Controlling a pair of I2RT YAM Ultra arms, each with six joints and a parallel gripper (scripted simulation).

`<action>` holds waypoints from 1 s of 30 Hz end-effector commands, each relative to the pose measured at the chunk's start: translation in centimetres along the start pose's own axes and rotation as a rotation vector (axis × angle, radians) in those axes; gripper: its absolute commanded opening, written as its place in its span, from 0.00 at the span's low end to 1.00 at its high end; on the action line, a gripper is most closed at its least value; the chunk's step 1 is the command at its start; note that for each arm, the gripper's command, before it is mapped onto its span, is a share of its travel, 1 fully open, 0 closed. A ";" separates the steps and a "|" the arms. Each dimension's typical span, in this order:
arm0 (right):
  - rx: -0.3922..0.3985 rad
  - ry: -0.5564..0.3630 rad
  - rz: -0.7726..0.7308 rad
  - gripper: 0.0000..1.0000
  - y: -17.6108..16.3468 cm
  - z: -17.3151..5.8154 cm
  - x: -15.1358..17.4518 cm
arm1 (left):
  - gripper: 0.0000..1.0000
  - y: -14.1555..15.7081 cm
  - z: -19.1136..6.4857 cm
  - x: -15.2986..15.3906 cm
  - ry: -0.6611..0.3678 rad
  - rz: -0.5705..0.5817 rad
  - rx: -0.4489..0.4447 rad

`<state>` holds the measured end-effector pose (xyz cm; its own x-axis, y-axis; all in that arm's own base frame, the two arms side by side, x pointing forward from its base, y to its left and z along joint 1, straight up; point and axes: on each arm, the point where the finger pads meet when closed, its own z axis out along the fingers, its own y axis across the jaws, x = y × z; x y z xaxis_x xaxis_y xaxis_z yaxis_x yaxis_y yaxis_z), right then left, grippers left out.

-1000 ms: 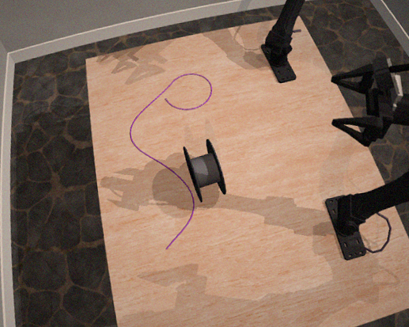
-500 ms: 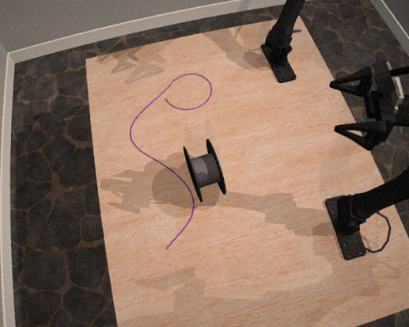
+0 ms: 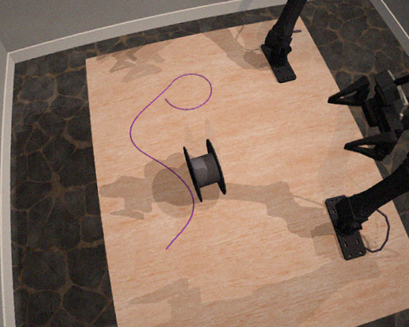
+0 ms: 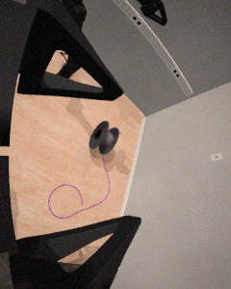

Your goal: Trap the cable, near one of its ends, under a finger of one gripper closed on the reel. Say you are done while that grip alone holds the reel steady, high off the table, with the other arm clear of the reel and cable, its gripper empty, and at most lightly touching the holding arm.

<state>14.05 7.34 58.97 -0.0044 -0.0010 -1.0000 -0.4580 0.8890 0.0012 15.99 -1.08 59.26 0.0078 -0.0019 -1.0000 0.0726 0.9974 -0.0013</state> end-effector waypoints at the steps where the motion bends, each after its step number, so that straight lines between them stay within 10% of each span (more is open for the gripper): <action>1: 0.023 -0.002 -0.006 1.00 -0.3 -0.1 0.1 | 1.00 1.1 -1.3 -0.4 -0.015 0.008 -0.073; 30: 0.239 -0.002 -0.005 1.00 -3.7 -0.5 0.1 | 1.00 11.0 -6.3 -0.4 -0.013 0.018 -0.840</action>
<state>15.30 4.13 58.97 -0.0045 0.0000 -1.0000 -0.2551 0.9669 0.0012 12.17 10.42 59.24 0.0062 0.0036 -1.0000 -0.6464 0.7630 -0.0012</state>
